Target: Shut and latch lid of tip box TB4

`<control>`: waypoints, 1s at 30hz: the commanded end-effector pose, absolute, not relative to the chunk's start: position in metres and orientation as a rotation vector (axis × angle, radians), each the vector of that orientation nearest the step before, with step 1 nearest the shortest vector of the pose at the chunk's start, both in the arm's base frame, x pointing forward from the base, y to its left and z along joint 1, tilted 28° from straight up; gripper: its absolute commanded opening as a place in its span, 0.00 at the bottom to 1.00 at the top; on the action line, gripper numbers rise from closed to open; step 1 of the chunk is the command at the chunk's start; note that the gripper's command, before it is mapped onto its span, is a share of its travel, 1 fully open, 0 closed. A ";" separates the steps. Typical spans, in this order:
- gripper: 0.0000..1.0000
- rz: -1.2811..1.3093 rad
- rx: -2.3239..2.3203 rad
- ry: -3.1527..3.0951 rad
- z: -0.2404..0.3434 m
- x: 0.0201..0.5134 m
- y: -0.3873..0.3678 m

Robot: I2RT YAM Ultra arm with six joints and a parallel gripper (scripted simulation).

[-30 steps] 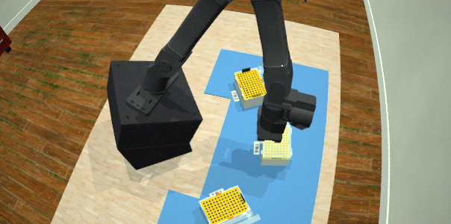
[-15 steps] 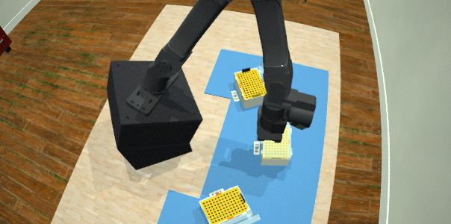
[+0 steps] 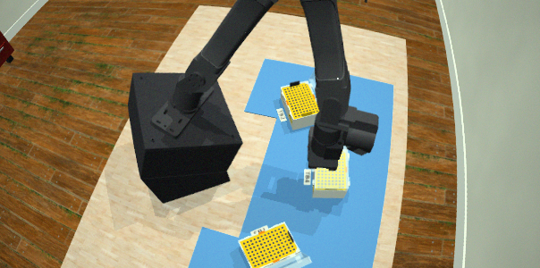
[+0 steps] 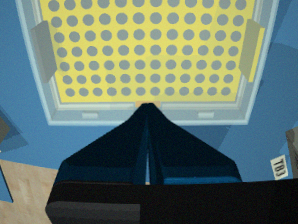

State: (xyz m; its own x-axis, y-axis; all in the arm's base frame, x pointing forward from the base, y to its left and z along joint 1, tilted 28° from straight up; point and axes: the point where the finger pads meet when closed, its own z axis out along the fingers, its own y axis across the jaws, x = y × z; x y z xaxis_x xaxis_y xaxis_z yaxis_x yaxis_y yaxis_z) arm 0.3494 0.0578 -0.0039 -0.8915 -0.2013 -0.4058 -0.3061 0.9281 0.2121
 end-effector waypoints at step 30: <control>0.00 0.373 -0.379 2.656 0.034 0.350 0.046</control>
